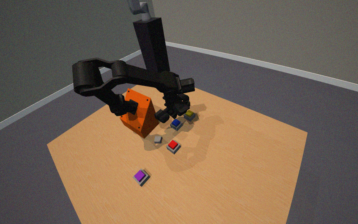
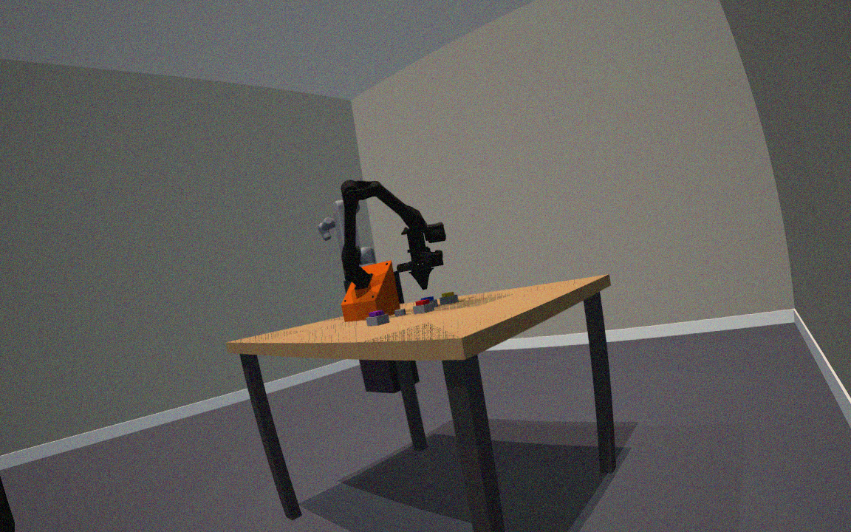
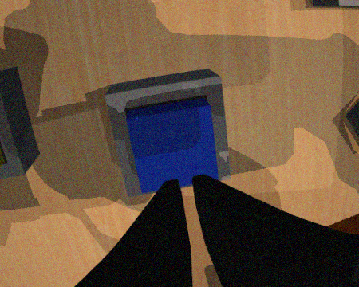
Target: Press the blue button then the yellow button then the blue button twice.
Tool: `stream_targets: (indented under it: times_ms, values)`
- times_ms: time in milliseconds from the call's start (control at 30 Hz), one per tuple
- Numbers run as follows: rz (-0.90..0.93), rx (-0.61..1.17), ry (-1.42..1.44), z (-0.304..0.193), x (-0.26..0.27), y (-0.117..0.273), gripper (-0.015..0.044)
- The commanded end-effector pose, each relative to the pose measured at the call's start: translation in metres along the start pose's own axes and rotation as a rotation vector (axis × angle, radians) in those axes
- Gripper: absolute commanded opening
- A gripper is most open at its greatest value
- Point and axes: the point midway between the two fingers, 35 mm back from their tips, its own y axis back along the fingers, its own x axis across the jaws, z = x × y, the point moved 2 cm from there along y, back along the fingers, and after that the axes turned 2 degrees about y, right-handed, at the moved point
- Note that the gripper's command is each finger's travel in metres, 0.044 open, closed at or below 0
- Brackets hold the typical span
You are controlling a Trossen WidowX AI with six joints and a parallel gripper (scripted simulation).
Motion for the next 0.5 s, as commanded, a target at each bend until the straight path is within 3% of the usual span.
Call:
stream_targets:
  times_ms: [0, 467]
  values:
    - [0.001, -0.008, 0.003, 0.001, 0.0, -0.006, 0.002]
    - [0.0, -0.008, 0.003, 0.001, 0.0, -0.029, 0.002]
